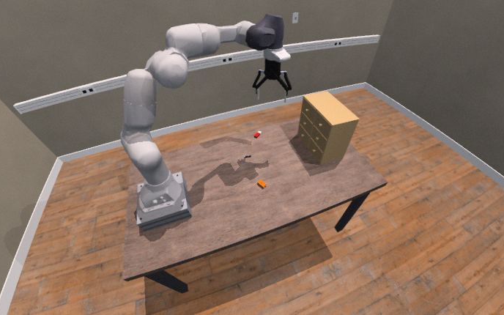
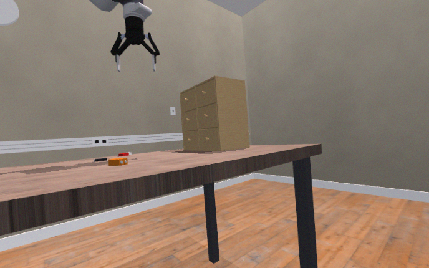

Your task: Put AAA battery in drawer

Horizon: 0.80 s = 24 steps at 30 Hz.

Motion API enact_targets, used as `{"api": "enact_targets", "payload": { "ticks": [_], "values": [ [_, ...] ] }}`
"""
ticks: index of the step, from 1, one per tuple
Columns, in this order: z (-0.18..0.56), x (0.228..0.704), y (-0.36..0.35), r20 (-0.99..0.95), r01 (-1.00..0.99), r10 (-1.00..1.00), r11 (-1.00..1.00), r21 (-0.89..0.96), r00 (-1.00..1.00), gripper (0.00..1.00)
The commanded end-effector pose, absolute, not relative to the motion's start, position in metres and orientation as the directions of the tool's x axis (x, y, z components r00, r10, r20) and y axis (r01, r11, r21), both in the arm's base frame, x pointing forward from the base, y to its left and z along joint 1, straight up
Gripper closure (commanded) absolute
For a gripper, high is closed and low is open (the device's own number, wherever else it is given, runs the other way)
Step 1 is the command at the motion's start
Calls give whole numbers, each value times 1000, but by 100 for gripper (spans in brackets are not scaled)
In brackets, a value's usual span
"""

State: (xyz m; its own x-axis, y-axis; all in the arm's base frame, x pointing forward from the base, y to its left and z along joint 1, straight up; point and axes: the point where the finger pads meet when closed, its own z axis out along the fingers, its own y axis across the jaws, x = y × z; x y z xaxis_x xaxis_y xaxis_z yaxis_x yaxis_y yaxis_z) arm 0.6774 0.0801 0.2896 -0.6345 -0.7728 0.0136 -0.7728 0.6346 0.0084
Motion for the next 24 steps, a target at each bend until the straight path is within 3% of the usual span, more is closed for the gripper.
{"api": "enact_targets", "payload": {
  "ticks": [1, 24],
  "values": [
    [292, 679, 79, 8, -862, -862, 506, 7, -506, 0],
    [291, 679, 79, 5, -981, -981, 192, 9, -192, 0]
  ]
}}
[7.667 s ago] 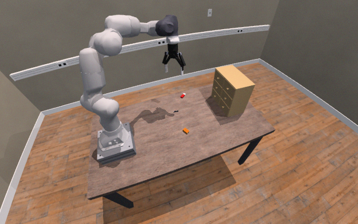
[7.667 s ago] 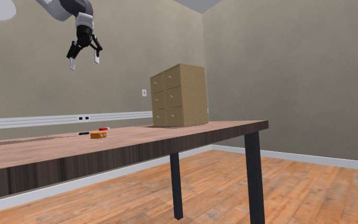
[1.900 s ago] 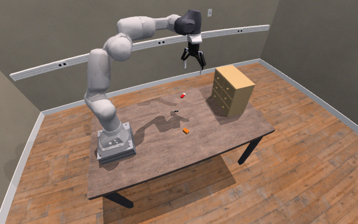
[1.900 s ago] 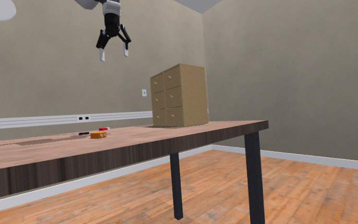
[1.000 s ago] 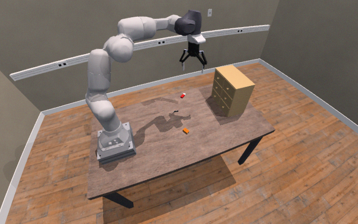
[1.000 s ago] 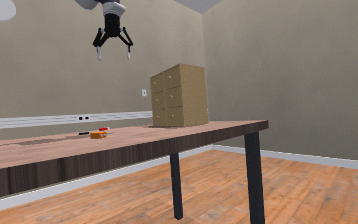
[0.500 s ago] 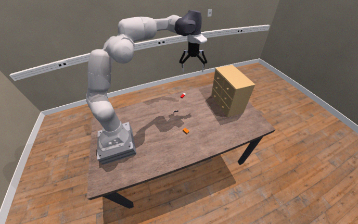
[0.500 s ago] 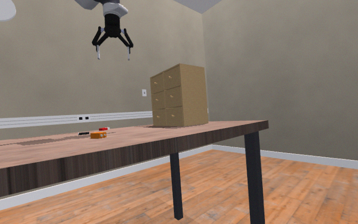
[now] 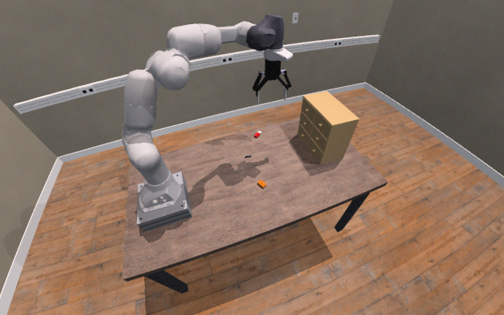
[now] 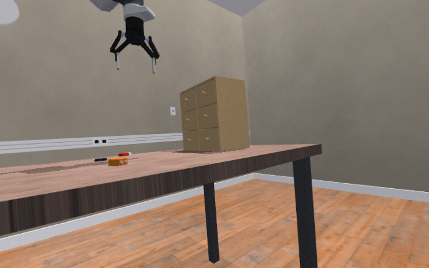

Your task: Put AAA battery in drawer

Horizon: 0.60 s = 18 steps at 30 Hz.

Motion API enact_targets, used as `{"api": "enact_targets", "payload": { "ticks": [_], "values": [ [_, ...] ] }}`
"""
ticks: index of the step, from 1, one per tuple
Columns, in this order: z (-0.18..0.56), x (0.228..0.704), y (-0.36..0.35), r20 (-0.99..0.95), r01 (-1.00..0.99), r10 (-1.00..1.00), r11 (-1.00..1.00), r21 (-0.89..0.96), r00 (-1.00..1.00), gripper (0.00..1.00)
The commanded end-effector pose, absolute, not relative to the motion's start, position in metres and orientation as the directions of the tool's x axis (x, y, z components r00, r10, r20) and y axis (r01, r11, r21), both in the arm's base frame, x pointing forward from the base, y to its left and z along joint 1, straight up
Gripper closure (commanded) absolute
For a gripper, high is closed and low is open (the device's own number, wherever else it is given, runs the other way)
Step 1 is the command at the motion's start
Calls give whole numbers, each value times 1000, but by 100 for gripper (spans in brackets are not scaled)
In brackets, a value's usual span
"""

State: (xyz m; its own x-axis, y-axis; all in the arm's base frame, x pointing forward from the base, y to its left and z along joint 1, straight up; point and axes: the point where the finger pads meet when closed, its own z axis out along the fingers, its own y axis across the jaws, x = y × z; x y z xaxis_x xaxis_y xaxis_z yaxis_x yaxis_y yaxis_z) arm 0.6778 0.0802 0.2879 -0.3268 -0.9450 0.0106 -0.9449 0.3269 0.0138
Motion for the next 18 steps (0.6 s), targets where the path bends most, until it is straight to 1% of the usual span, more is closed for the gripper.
{"api": "enact_targets", "payload": {
  "ticks": [1, 3, 18],
  "values": [
    [291, 679, 79, 5, -985, -985, 175, 9, -175, 0],
    [291, 679, 79, 5, -985, -985, 175, 9, -175, 0],
    [290, 680, 79, 2, -997, -997, -75, 10, 75, 0]
  ]
}}
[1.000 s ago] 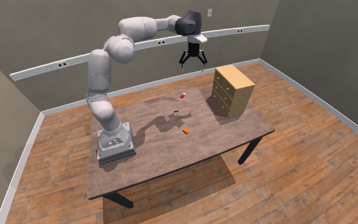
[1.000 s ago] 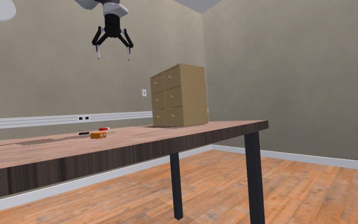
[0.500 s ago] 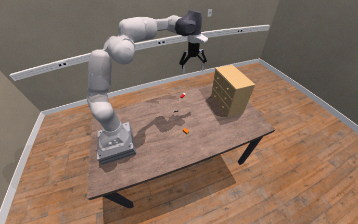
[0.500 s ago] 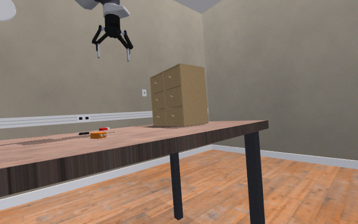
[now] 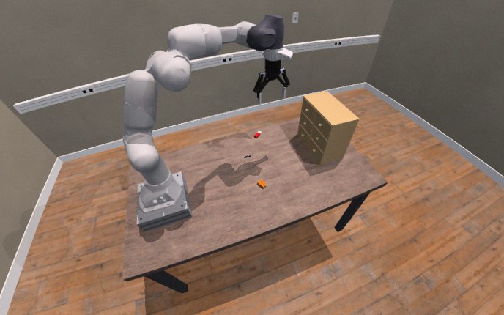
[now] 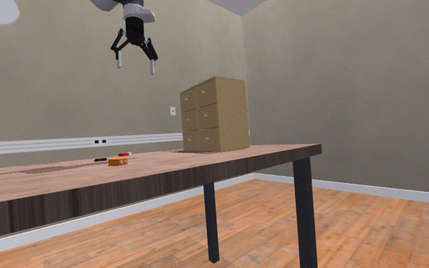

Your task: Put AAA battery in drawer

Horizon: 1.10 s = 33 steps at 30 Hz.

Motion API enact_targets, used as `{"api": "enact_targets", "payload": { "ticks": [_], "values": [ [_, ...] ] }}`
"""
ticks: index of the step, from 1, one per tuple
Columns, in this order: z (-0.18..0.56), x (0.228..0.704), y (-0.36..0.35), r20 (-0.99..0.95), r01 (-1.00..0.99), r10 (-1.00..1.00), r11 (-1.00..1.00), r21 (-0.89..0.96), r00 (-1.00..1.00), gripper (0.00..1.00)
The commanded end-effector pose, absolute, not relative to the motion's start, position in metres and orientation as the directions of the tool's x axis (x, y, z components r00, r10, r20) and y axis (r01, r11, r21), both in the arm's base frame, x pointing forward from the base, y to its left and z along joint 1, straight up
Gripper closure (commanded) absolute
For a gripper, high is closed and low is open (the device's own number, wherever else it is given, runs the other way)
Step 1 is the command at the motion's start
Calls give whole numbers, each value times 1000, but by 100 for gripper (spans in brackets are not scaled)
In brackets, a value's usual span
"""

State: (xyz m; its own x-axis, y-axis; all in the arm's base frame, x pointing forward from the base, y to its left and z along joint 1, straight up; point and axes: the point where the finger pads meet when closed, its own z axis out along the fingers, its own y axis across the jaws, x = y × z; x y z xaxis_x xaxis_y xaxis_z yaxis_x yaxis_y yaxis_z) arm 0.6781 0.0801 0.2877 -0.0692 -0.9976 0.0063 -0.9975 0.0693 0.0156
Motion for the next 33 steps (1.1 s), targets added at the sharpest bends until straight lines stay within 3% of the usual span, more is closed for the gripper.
{"api": "enact_targets", "payload": {
  "ticks": [1, 33],
  "values": [
    [290, 680, 79, 2, -997, -997, -75, 10, 75, 0],
    [290, 681, 79, -2, -854, -854, -520, 8, 520, 0]
  ]
}}
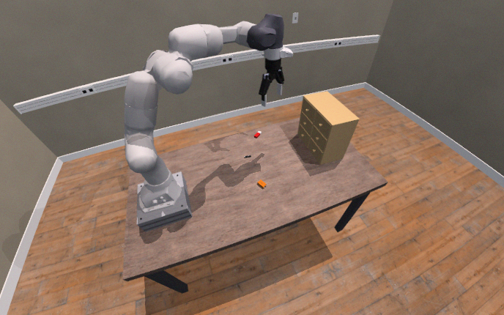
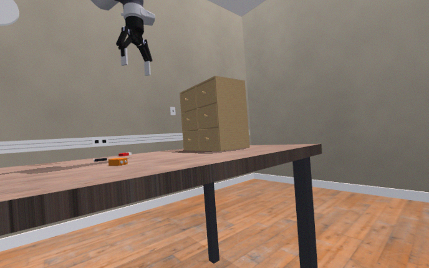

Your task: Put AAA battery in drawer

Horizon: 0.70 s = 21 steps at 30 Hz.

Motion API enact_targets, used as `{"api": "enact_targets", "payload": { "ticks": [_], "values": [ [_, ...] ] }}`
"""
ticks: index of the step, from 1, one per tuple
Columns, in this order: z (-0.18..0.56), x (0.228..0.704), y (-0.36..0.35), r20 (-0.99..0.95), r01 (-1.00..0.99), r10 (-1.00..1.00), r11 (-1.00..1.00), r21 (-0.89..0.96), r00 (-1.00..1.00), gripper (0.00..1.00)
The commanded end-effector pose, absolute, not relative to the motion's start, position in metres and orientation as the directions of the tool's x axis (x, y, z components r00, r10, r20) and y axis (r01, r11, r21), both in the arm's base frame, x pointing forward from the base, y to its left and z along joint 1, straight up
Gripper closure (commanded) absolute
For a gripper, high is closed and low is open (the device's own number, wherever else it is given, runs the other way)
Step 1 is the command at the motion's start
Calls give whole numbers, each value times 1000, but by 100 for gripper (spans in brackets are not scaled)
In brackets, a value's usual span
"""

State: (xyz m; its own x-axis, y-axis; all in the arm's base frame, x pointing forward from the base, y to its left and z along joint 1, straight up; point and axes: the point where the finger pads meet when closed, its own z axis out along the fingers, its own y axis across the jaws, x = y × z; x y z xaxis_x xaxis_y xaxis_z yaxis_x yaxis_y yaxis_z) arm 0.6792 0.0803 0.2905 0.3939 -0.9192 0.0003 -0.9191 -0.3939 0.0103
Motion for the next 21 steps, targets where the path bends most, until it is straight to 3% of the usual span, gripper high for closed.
{"api": "enact_targets", "payload": {
  "ticks": [1, 21],
  "values": [
    [290, 681, 79, -2, -846, -846, -533, 8, 533, 0],
    [290, 682, 79, -2, -699, -699, -715, 6, 715, 0]
  ]
}}
